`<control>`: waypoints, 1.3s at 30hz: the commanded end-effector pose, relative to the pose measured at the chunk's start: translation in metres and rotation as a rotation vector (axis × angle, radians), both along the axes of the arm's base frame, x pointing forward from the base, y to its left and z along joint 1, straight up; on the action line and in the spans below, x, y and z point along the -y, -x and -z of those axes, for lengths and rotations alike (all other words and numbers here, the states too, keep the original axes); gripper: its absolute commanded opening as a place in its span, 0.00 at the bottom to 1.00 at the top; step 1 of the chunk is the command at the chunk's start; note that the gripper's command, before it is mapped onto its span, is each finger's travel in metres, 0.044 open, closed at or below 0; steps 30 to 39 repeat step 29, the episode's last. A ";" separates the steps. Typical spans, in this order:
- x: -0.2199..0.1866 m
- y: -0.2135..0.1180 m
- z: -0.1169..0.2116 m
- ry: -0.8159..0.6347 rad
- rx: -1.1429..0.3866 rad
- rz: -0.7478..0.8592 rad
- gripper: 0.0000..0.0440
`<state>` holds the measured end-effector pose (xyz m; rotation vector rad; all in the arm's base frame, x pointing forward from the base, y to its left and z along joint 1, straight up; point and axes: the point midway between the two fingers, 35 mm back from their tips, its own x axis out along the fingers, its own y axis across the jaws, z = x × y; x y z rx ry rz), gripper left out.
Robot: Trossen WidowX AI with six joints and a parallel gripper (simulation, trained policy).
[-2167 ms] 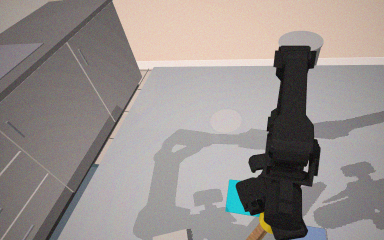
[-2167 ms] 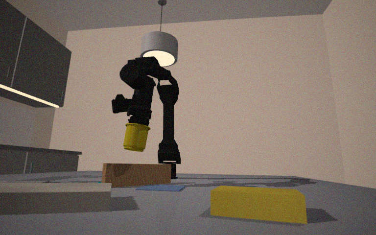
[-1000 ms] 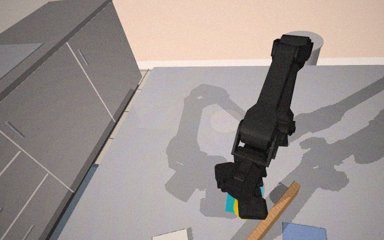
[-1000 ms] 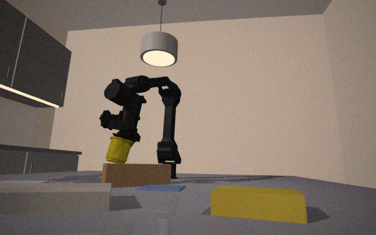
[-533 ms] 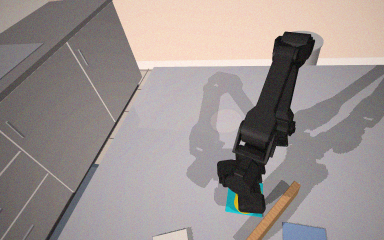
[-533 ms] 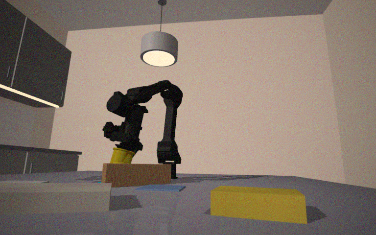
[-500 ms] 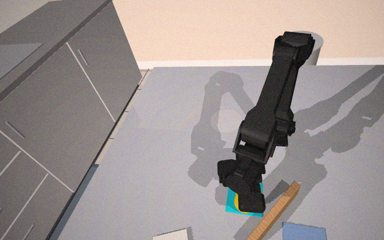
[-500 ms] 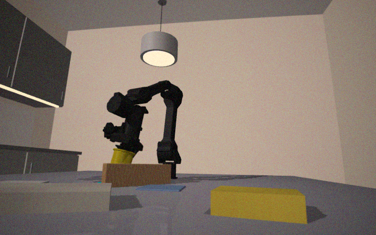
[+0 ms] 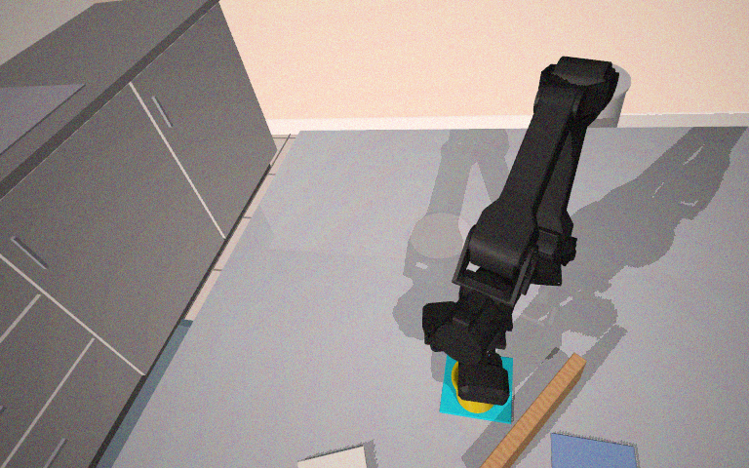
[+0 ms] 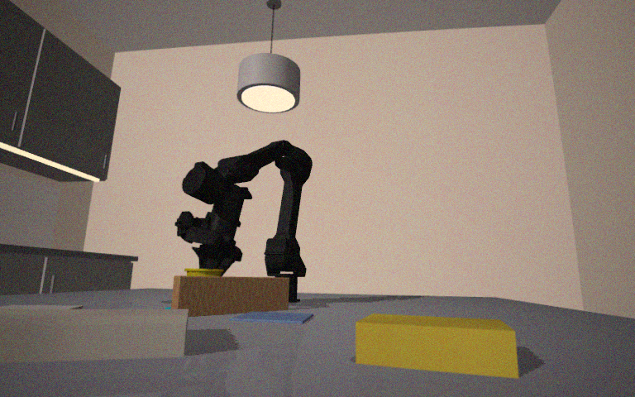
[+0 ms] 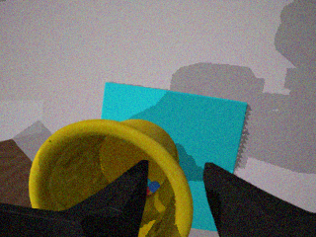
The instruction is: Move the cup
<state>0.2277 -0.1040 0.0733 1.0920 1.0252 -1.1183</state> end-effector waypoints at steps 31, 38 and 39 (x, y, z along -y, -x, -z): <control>0.001 0.017 -0.055 0.020 0.227 0.050 0.71; 0.001 0.017 -0.055 0.020 0.227 0.050 0.71; 0.001 0.017 -0.055 0.020 0.227 0.050 0.71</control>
